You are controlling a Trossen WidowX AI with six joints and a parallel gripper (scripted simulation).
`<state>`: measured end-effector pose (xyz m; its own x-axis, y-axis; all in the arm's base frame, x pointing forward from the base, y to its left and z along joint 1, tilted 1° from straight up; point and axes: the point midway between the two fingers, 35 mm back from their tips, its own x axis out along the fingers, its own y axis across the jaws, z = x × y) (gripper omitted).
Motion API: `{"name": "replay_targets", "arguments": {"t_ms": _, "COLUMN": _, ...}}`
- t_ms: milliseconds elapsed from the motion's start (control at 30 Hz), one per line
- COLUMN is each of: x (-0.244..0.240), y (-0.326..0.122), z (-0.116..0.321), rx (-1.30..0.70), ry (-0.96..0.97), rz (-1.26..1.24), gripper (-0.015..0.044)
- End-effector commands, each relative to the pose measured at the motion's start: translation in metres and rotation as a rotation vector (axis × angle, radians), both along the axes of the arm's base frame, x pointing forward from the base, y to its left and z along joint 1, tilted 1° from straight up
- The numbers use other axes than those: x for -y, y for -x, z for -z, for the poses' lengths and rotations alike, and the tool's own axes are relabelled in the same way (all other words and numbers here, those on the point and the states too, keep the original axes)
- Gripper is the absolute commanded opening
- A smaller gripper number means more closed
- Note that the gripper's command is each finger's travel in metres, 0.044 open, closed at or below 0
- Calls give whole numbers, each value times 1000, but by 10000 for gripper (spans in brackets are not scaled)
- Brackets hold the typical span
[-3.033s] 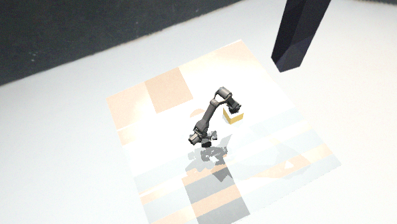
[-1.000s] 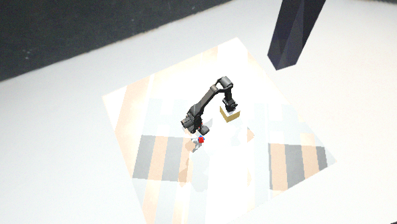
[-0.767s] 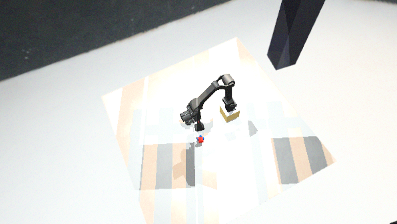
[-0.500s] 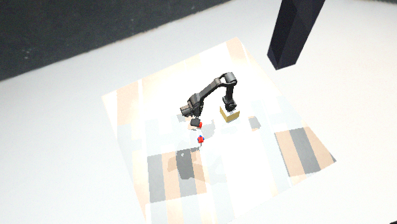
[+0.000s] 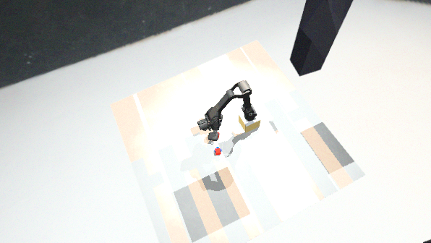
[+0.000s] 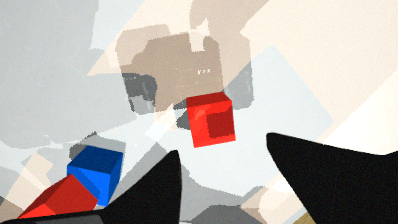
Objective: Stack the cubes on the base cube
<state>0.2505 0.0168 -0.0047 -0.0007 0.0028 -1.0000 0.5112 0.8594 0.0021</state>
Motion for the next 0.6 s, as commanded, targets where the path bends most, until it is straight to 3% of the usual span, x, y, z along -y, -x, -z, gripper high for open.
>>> {"name": "replay_targets", "arguments": {"t_ms": 0, "x": 0, "y": -2, "z": 6, "rx": 11, "ry": 2, "rz": 6, "gripper": 265}}
{"name": "replay_targets", "arguments": {"t_ms": 567, "x": 0, "y": -3, "z": 33, "rx": 11, "ry": 2, "rz": 6, "gripper": 265}}
